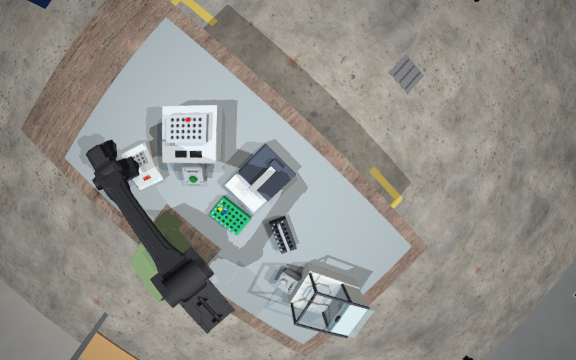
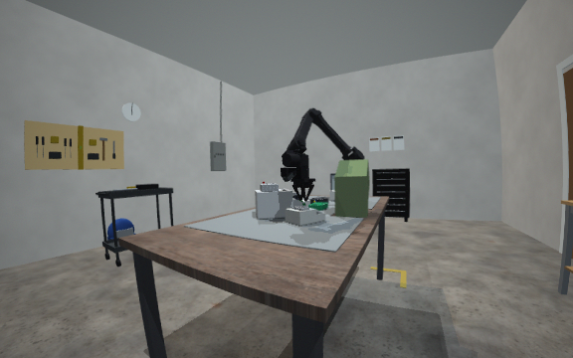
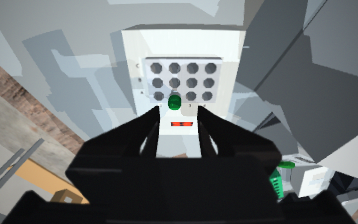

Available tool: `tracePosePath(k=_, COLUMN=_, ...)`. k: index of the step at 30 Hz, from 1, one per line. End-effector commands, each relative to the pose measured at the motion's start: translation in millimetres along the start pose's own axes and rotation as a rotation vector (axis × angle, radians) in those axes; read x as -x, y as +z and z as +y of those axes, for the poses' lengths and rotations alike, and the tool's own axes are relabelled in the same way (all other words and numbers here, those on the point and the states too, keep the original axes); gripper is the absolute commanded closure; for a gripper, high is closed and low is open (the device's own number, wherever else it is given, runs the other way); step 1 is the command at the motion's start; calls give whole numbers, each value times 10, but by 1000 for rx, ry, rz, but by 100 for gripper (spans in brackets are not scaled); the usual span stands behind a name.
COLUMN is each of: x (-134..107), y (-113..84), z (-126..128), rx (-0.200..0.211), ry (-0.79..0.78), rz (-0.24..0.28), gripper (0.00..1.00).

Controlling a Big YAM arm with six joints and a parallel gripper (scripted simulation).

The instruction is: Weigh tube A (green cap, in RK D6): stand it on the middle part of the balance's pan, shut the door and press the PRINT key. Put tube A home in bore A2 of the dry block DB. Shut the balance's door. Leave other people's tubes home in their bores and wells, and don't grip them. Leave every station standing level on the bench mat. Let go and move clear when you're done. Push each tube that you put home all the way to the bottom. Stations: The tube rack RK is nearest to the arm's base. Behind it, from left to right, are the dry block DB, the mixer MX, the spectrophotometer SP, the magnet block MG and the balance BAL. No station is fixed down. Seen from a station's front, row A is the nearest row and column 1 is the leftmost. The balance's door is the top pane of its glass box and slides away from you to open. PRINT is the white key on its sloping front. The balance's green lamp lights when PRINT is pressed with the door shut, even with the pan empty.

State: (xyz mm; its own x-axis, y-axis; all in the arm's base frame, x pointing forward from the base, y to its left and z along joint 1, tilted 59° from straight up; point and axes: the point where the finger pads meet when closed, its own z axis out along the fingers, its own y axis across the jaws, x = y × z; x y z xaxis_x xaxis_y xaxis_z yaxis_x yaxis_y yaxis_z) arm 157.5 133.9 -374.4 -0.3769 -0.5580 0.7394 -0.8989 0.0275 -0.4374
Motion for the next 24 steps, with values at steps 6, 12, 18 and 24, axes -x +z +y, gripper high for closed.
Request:
tracePosePath(k=6, x=178, y=-132, z=85, rx=-10, ry=10, rz=-23, gripper=64)
tracePosePath(k=12, x=237, y=-370, z=22, rx=-5, ry=25, rz=-49, gripper=64)
tracePosePath(k=18, x=219, y=-491, z=14, rx=-4, ry=26, rz=-51, gripper=64)
tracePosePath(k=24, x=166, y=-386, z=101, rx=-10, ry=8, rz=-20, gripper=64)
